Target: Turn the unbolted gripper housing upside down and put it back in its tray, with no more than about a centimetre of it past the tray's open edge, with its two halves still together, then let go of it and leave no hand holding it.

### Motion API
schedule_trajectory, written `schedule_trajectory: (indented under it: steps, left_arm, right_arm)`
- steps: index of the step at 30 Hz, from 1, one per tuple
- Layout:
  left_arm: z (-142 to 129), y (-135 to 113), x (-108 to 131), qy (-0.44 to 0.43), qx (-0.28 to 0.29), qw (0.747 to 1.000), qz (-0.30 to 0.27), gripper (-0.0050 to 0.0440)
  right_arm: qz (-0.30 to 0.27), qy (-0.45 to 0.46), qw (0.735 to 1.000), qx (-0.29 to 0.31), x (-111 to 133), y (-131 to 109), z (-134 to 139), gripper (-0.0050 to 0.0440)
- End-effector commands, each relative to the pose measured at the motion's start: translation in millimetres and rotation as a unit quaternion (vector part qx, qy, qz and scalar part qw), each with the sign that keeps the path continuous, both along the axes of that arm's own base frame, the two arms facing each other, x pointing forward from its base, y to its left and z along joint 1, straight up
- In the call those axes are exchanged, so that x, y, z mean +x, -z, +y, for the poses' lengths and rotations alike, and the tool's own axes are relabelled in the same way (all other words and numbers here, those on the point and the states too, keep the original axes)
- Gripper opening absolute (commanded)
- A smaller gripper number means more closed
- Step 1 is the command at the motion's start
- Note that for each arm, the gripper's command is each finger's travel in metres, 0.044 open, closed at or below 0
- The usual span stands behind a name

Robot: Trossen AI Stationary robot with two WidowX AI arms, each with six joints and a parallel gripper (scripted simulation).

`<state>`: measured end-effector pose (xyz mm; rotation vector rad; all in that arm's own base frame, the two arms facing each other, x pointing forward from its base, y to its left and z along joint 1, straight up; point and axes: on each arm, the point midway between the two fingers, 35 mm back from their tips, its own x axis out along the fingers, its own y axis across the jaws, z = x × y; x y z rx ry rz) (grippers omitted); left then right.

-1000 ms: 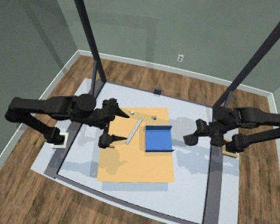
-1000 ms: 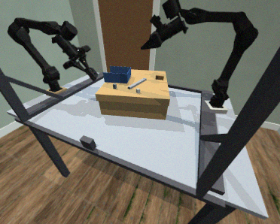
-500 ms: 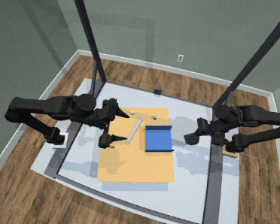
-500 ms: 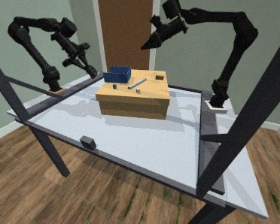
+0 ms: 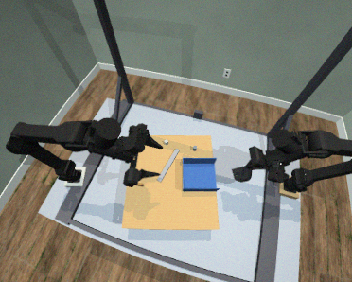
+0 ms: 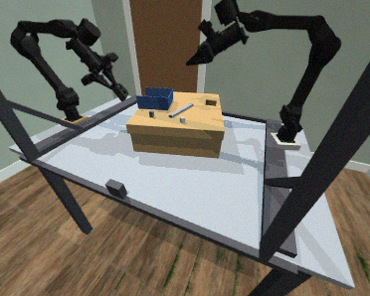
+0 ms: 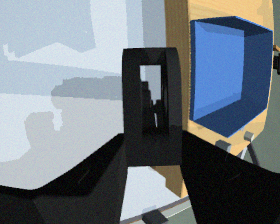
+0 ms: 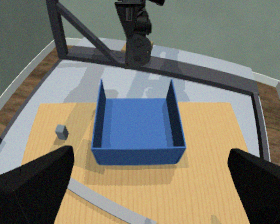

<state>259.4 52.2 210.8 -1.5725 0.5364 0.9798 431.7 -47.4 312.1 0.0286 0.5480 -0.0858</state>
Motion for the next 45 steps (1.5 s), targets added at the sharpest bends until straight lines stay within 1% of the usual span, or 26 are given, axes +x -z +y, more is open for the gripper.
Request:
schedule_trajectory:
  steps: [1,45]
  left_arm:
    - [0.5,-11.4,1.1,-0.002,0.002,1.000,-0.009,0.0114]
    - [0.5,-48.9,0.5,-0.002,0.002,1.000,-0.008,0.0114]
  right_arm:
    - [-0.015,0.000,1.000,-0.004,-3.4,-13.5,0.3,0.0437]
    - [-0.015,0.000,1.000,-0.004,-3.4,-13.5,0.3,0.0437]
